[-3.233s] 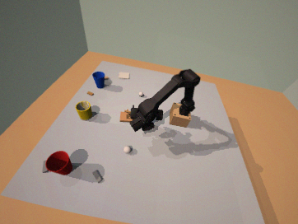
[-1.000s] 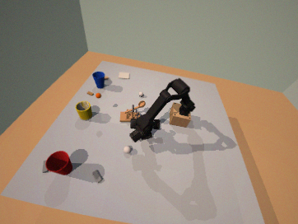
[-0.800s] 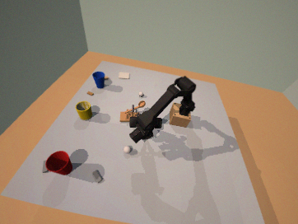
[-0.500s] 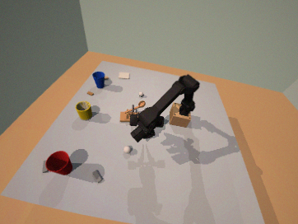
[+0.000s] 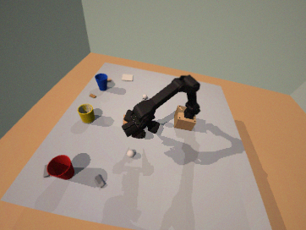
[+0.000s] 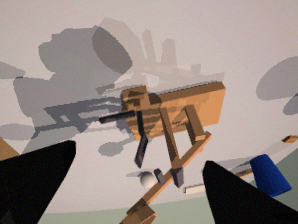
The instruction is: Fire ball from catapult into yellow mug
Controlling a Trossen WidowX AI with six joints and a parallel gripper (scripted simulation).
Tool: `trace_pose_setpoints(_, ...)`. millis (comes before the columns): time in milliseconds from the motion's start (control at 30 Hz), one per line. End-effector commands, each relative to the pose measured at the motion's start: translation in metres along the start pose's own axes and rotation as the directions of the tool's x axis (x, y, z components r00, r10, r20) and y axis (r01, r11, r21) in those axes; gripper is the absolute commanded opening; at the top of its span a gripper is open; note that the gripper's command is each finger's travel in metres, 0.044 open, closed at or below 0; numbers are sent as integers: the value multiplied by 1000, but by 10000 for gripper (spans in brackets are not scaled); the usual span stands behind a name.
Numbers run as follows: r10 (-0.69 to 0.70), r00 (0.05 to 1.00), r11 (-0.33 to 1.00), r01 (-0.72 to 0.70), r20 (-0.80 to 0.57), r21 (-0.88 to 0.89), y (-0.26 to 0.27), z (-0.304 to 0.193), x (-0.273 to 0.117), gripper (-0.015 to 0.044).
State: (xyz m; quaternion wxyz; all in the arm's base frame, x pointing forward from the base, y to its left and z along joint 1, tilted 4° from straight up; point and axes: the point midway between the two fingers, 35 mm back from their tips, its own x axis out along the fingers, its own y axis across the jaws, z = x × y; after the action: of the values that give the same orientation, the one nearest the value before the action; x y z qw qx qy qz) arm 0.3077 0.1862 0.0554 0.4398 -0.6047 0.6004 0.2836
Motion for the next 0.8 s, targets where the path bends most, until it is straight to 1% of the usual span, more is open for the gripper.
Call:
trace_pose_setpoints(0,10,997,989,-21,80,147,-22,6,-3,440)
trace_pose_setpoints(367,-12,976,907,-82,219,412,-68,8,-7,440)
trace_pose_setpoints(767,-73,931,745,-187,357,641,-124,0,-14,440)
